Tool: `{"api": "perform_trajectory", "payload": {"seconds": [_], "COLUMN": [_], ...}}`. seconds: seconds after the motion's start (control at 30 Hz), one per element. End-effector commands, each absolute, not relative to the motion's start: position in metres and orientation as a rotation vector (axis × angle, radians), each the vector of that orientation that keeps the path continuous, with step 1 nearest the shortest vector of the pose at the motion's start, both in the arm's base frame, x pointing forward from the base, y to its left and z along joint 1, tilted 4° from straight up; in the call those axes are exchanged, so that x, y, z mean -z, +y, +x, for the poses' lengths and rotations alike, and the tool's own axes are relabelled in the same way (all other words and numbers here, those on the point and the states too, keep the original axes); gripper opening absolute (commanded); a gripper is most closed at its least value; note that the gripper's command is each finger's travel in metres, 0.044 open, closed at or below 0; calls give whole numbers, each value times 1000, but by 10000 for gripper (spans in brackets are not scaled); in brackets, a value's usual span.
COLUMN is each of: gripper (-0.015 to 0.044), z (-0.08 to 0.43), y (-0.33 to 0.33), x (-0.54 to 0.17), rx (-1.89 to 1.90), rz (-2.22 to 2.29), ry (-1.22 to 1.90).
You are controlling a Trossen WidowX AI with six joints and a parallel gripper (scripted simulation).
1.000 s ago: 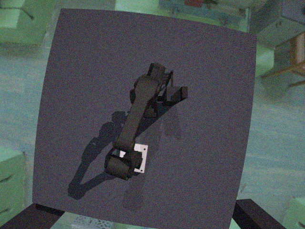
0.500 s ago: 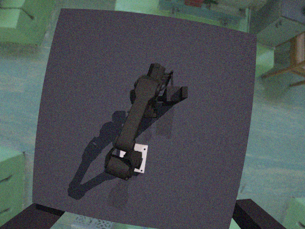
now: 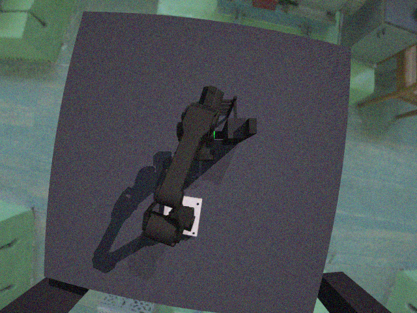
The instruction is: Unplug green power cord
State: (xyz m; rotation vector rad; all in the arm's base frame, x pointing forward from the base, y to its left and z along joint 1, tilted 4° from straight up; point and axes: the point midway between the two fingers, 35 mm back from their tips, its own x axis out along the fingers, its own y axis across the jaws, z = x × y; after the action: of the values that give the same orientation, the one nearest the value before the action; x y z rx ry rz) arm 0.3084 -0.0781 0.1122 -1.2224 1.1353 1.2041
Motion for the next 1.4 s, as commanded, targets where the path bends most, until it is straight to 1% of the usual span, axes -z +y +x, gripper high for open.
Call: {"api": "perform_trajectory", "payload": {"seconds": [0.0,0.7,0.87,1.13,1.23,1.27,1.37], "gripper": [0,0,131,341,420,440,440], "z": [309,306,307,307,307,307,305], "y": [-60,-25,-39,-39,-25,-18,11], "x": [-113,-115,-115,-115,-118,-120,-128], "rx": [-1223,-1228,-1230,-1230,-1230,-1231,-1232], "rz": [-1212,-1209,-1208,-1208,-1208,-1207,-1205], "ry": [1107,1104,1104,1104,1103,1103,1101]}}
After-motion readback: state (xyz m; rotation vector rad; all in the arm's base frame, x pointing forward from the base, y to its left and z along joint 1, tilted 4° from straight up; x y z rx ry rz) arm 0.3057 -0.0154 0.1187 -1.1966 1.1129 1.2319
